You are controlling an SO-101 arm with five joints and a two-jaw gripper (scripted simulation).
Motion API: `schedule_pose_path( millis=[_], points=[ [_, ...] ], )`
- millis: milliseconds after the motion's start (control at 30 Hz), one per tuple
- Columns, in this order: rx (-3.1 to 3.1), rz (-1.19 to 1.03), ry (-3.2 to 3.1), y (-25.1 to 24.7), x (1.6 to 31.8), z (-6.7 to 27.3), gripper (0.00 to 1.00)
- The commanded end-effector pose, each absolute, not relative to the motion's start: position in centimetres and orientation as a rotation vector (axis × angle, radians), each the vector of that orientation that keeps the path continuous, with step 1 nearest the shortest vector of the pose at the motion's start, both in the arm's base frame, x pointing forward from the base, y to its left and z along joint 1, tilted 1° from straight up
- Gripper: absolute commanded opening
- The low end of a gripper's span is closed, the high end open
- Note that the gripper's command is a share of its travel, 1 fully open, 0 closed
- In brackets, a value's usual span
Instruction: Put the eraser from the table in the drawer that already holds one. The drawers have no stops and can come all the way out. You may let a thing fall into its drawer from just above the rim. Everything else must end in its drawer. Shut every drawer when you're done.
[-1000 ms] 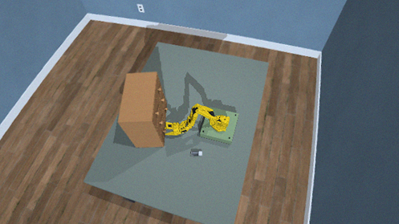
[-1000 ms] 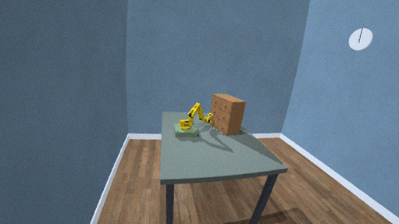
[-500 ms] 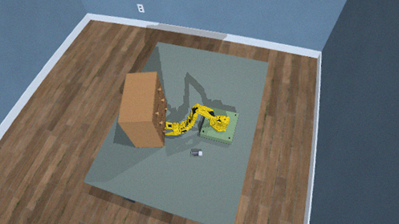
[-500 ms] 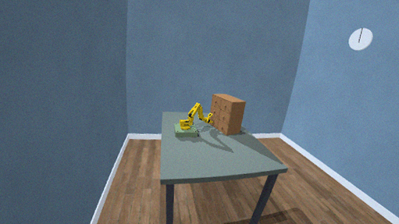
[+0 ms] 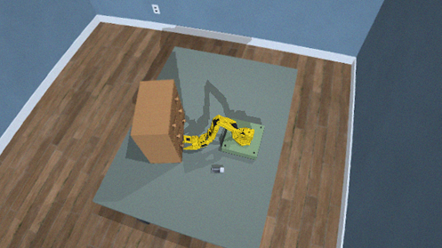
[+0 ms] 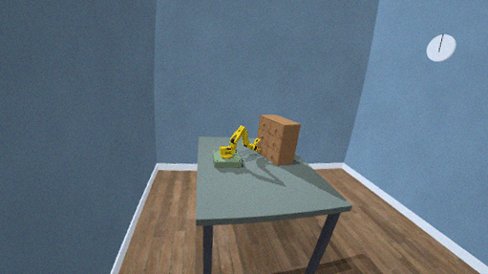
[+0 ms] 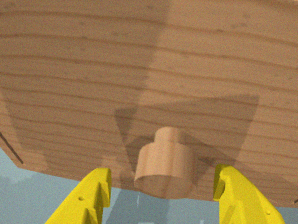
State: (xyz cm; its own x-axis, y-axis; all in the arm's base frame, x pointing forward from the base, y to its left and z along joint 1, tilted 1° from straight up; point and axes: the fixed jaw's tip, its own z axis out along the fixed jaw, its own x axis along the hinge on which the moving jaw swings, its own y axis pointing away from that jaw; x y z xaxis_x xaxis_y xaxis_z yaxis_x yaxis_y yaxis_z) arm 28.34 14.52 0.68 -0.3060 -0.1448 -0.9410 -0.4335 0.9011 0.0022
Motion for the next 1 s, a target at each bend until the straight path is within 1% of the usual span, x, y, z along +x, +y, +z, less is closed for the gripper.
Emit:
schedule_pose_path(
  millis=[0, 967],
  points=[
    [-0.411, 0.305, 1.877, 14.38, 28.59, 0.97, 0.21],
    [-0.412, 0.305, 1.877, 14.41, 28.66, 1.22, 0.21]
  ],
)
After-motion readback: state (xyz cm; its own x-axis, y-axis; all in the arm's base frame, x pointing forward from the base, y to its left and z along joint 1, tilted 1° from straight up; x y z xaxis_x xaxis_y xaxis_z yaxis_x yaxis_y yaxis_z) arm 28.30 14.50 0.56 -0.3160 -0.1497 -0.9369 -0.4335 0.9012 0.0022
